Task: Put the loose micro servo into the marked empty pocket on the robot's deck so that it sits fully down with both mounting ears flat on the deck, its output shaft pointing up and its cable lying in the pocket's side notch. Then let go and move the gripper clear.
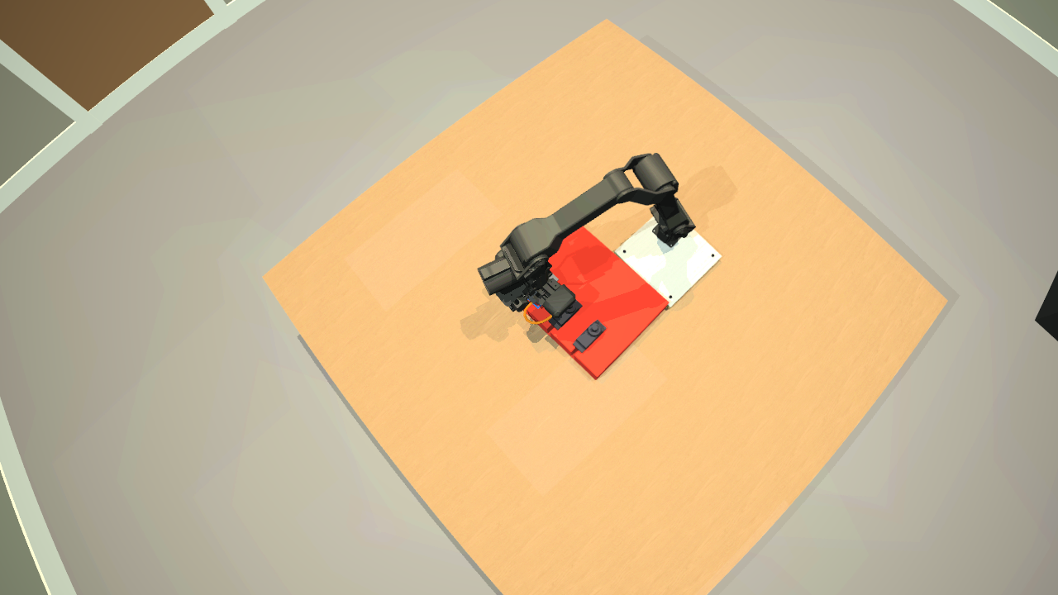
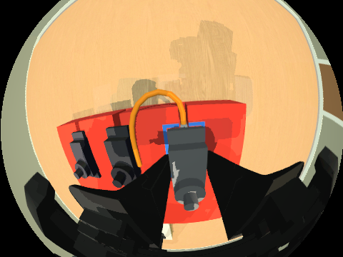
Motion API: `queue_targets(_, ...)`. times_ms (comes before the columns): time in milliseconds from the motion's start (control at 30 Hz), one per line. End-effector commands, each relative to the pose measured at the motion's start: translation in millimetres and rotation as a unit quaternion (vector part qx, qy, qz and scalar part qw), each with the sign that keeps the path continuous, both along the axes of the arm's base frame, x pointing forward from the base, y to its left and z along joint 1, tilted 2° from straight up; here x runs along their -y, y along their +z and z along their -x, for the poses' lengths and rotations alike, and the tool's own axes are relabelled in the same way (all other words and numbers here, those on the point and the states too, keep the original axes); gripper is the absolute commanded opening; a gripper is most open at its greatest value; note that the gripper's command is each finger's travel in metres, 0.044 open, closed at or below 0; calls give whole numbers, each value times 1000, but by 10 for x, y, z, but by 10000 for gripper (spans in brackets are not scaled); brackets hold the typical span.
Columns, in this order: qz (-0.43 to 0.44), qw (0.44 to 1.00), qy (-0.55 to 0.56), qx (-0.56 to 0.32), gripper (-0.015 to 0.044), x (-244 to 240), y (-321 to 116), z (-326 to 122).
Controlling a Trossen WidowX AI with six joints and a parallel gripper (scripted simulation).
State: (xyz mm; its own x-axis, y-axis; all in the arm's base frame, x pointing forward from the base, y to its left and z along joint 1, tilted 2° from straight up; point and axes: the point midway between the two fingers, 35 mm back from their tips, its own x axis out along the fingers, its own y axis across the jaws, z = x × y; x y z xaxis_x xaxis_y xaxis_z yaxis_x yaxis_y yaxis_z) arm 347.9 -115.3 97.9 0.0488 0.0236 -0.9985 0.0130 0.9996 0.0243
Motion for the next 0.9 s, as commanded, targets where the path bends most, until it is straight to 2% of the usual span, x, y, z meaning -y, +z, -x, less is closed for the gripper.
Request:
queue_targets(0, -1, 1000, -1, 0, 0, -3, -40, -4)
queue_targets(867, -1, 1000, -1, 0, 0, -10, -279, -16)
